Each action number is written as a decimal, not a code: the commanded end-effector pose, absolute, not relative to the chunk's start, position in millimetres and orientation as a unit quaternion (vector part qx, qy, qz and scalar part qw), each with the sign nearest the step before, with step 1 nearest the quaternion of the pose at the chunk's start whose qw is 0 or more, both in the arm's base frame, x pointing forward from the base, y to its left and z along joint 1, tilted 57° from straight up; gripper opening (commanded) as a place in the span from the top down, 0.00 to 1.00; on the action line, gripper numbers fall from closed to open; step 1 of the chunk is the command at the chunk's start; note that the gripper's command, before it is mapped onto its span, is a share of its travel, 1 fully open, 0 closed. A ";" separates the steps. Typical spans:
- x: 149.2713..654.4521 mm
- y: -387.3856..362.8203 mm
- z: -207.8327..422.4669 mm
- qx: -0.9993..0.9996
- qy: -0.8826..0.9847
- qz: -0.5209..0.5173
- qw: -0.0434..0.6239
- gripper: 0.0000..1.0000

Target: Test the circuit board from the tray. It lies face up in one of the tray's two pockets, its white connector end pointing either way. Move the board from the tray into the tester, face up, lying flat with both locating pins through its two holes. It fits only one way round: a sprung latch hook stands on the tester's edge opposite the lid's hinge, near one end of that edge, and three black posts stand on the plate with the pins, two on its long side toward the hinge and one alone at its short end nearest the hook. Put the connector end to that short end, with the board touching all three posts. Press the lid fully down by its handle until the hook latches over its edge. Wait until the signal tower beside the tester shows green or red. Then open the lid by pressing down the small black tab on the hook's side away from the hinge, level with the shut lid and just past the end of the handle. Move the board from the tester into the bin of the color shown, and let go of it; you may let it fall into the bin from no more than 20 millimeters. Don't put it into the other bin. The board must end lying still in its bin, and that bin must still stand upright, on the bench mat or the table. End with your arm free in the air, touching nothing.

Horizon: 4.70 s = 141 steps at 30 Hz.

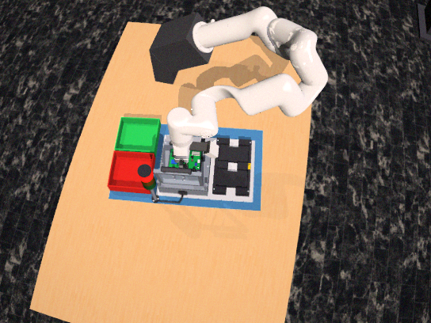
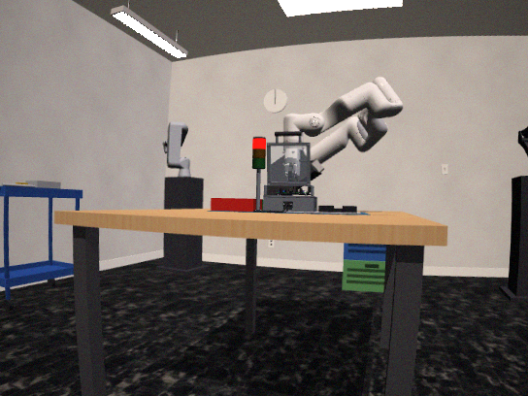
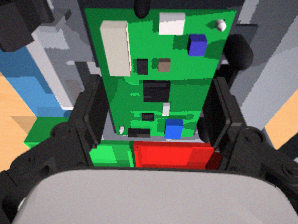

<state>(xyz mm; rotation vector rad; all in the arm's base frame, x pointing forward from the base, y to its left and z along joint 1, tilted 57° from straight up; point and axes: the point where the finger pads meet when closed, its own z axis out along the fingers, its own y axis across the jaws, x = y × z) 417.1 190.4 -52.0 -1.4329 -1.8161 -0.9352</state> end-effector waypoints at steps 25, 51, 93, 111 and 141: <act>418.2 189.6 -51.5 -0.545 -0.690 -0.356 0.316 0.21; 418.2 189.1 -51.2 -0.545 -0.690 -0.356 0.316 0.21; 418.6 181.2 -46.1 -0.545 -0.690 -0.356 0.316 0.21; 418.8 177.9 -43.9 -0.545 -0.690 -0.356 0.316 0.21; 419.1 172.8 -40.6 -0.545 -0.690 -0.356 0.316 0.21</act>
